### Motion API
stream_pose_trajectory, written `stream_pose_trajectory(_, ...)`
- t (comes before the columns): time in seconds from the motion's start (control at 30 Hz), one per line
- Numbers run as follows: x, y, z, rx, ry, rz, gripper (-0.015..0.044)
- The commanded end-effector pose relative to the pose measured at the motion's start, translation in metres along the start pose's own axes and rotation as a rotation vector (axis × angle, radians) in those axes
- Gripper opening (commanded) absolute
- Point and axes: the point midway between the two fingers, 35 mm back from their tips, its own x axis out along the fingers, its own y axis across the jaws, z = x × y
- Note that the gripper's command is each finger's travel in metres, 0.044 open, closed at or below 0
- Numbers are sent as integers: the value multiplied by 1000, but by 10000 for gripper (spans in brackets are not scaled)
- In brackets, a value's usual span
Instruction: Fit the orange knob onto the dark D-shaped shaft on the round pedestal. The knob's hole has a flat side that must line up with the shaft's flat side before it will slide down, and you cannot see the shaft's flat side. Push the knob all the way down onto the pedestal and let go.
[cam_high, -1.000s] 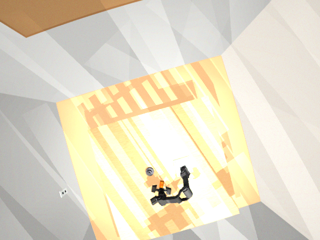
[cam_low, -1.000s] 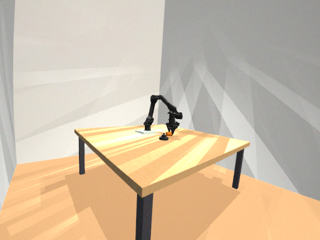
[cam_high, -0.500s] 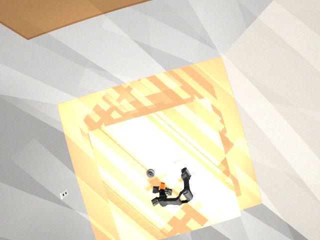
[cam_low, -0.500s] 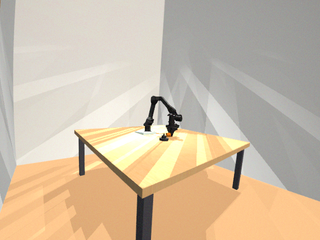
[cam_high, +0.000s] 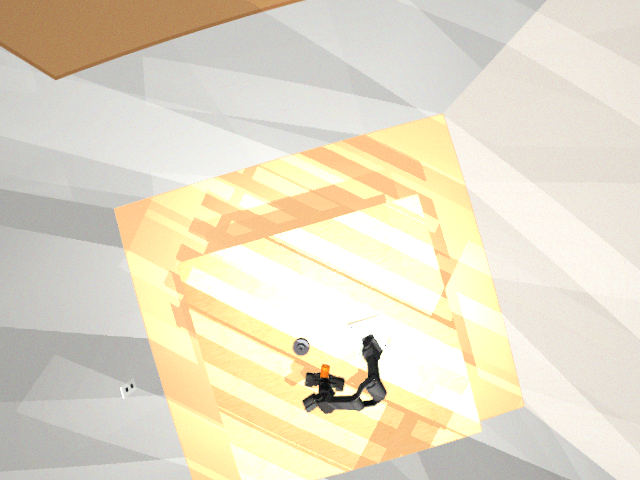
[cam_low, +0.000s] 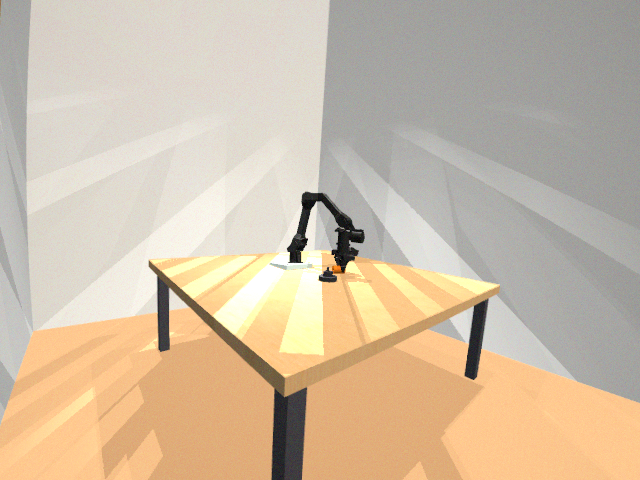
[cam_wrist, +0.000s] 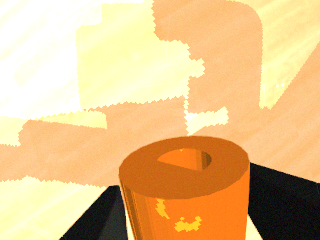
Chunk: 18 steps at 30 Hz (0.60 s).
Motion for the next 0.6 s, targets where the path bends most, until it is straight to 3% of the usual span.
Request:
stream_pose_trajectory(0.0,0,-1,0,4,2,-4,187)
stream_pose_trajectory(0.2,-1,0,-1,2,-18,-3,179)
stream_pose_trajectory(0.57,-8,-1,-11,0,-207,-2,179)
